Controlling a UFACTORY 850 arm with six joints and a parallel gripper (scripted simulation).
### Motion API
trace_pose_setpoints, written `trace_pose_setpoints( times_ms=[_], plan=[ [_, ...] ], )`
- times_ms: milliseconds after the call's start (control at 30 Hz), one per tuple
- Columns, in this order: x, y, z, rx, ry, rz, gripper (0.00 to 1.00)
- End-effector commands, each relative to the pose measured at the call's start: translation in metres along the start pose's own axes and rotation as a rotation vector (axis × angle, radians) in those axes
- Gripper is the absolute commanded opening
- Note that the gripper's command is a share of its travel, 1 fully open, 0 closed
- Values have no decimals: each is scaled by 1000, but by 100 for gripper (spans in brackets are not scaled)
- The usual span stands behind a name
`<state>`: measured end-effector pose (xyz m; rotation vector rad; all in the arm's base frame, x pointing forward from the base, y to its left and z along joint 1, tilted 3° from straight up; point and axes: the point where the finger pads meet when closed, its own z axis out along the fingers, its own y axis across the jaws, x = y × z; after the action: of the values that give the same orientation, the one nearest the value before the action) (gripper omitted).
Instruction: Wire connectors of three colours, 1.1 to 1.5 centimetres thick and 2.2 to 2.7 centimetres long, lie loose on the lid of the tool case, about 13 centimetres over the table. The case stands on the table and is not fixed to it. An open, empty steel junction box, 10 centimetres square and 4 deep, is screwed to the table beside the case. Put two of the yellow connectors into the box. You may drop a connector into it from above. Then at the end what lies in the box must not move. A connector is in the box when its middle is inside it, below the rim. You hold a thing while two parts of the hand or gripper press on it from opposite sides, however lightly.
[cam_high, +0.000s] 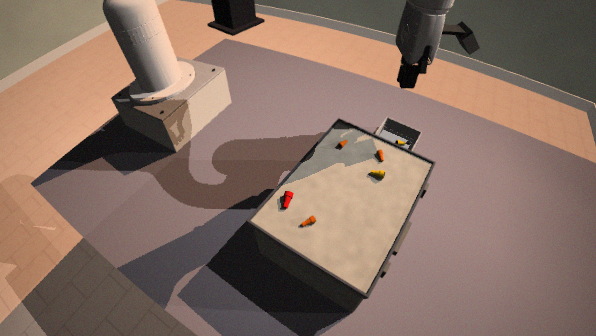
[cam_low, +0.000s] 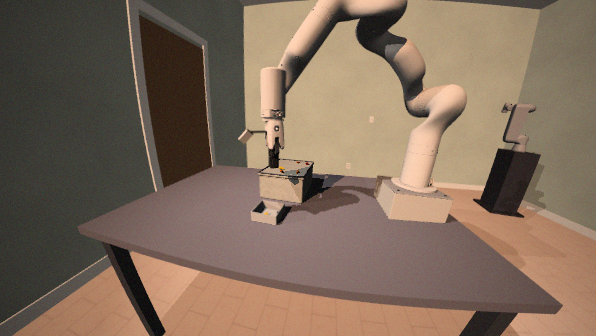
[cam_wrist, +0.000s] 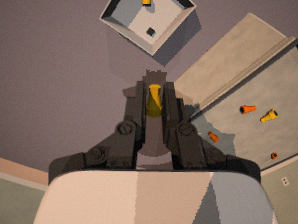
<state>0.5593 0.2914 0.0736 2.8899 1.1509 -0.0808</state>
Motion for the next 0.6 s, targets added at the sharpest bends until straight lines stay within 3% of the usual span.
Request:
trace_pose_setpoints(
  times_ms=[0,567],
  plan=[
    [4,-7,-1,-1,2,0,2],
    [5,-10,0,-1,2,0,2]
  ],
)
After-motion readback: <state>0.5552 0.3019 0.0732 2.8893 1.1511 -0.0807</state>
